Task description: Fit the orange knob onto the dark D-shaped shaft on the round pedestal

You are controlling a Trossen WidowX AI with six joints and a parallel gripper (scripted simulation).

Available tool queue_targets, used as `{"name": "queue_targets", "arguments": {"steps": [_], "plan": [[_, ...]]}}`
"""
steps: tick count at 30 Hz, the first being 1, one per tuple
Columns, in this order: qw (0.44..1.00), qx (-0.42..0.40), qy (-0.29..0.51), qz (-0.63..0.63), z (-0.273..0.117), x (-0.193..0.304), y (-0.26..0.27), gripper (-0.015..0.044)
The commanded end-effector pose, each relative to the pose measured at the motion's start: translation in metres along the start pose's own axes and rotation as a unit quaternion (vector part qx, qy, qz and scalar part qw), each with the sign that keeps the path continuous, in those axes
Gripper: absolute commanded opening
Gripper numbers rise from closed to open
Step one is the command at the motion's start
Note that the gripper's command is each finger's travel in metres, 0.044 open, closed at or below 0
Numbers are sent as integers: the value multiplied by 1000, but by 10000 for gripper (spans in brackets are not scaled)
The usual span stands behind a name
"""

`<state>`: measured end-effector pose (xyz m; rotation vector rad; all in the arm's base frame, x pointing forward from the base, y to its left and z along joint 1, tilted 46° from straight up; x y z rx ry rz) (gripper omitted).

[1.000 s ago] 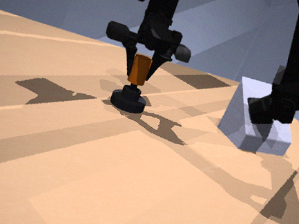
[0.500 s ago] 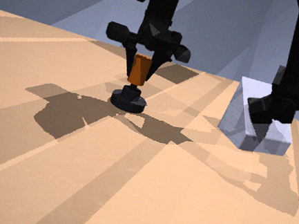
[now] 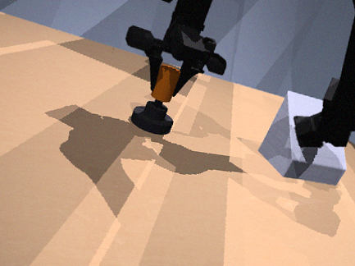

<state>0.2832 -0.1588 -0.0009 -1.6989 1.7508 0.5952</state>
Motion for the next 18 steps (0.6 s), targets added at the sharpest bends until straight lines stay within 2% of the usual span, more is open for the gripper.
{"name": "queue_targets", "arguments": {"steps": [1,9,15,18], "plan": [[1000,0,0,-1,1,-1,-2,0],[1000,0,0,-6,-4,-1,-3,0],[995,0,0,-101,-3,0,-2,0],[994,0,0,-106,-2,1,-1,0]]}}
Point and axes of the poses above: the point midway between the two fingers, 35 mm back from their tips, its own z axis out along the fingers, its own y axis across the jaws, x = y × z, the point moved 6 cm from there along -z, back along the fingers, and after that the axes turned 12 degrees about -z, right-handed, at the moved point
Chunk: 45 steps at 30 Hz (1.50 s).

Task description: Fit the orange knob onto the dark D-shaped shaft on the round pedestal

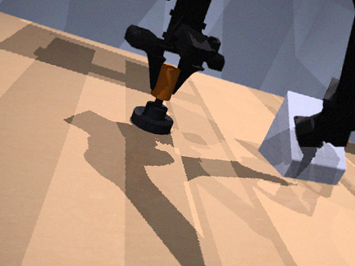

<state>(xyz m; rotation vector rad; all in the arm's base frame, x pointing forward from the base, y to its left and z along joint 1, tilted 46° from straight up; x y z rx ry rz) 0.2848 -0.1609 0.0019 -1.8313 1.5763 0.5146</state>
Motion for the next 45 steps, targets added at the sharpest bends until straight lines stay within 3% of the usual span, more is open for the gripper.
{"name": "queue_targets", "arguments": {"steps": [1,45], "plan": [[1000,0,0,-16,2,1,1,0],[1000,0,0,-16,4,-1,0,0]]}}
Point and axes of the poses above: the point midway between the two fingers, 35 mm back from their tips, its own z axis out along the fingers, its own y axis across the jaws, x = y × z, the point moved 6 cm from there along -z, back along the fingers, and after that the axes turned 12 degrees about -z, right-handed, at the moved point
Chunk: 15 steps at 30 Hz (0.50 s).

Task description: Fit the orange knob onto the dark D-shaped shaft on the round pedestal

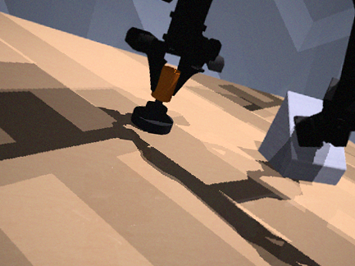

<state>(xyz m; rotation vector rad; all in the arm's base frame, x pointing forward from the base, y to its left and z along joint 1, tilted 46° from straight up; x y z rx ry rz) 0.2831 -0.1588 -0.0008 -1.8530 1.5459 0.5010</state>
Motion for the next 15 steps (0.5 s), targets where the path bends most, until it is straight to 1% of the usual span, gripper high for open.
{"name": "queue_targets", "arguments": {"steps": [1,15], "plan": [[1000,1,0,-1,1,-1,-2,0],[1000,1,0,-1,-4,0,-2,0]]}}
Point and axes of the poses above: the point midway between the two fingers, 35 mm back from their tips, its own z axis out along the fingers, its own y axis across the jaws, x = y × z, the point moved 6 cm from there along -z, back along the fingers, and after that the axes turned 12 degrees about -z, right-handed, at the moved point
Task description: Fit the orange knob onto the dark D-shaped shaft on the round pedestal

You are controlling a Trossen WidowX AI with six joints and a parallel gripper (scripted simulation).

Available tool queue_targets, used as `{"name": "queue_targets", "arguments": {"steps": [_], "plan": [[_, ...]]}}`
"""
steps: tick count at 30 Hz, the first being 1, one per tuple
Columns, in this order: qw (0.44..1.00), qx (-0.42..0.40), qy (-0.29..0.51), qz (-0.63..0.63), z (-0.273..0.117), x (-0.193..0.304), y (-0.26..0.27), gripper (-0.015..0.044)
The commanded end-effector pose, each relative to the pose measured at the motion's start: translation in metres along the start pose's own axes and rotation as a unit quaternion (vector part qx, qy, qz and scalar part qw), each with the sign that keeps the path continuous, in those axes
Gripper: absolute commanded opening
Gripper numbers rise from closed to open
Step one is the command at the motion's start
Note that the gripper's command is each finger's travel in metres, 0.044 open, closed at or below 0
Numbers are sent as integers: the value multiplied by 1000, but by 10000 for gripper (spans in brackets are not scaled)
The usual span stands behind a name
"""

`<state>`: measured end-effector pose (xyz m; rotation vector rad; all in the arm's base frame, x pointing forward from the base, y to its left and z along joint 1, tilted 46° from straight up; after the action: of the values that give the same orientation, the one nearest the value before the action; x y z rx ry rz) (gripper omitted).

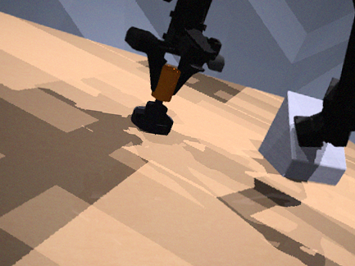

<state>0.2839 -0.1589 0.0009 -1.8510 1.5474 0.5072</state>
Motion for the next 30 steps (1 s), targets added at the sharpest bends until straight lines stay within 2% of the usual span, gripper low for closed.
{"name": "queue_targets", "arguments": {"steps": [1,8,30], "plan": [[1000,2,2,-7,-3,1,-1,0],[994,2,2,-107,-1,2,1,0],[994,2,2,-107,-2,1,-1,0]]}}
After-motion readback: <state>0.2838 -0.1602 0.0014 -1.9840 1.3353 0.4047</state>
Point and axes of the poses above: the point midway between the two fingers, 35 mm back from their tips, its own z axis out along the fingers, its own y axis across the jaws, x = y × z, the point moved 6 cm from there along -z, back along the fingers, and after that the axes turned 12 degrees about -z, right-handed, at the moved point
